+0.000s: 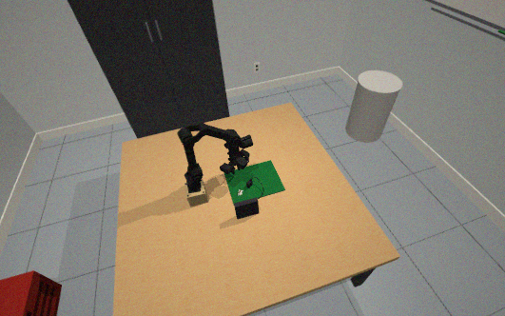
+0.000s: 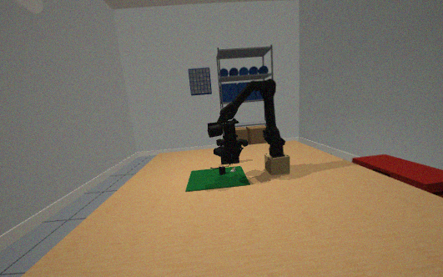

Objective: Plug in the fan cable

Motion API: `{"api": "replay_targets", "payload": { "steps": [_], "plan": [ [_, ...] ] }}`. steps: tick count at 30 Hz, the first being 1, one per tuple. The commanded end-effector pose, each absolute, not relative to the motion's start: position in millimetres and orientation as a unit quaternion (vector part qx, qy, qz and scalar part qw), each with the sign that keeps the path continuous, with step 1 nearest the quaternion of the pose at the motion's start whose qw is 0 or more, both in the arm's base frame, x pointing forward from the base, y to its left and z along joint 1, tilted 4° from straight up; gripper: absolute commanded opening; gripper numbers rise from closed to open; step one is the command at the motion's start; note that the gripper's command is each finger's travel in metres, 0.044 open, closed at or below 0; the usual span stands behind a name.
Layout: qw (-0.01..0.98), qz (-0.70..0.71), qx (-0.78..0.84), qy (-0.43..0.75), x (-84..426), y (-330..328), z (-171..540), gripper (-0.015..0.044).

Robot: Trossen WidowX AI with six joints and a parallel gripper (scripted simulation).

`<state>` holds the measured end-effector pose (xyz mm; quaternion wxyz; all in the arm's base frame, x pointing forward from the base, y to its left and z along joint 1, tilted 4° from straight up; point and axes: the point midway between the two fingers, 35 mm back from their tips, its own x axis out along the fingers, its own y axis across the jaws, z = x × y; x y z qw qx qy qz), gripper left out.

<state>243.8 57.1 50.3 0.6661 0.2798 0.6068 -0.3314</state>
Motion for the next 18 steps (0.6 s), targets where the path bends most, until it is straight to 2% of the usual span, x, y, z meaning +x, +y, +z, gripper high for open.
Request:
{"api": "replay_targets", "payload": {
  "steps": [1, 3, 8, 12, 18],
  "plan": [
    [0.674, -0.286, 0.294, 0.615, 248.7, 58.0, 57.7, 0.0205],
    [0.668, -0.320, 0.284, 0.609, 245.4, 57.5, 52.5, 0.0205],
    [0.676, -0.298, 0.269, 0.617, 248.4, 55.9, 56.1, 0.0336],
    [0.712, -0.191, 0.166, 0.655, 261.5, 45.3, 72.6, 0.0440],
    [0.734, -0.017, -0.009, 0.679, 277.6, 25.9, 98.3, 0.0440]
  ]
}}
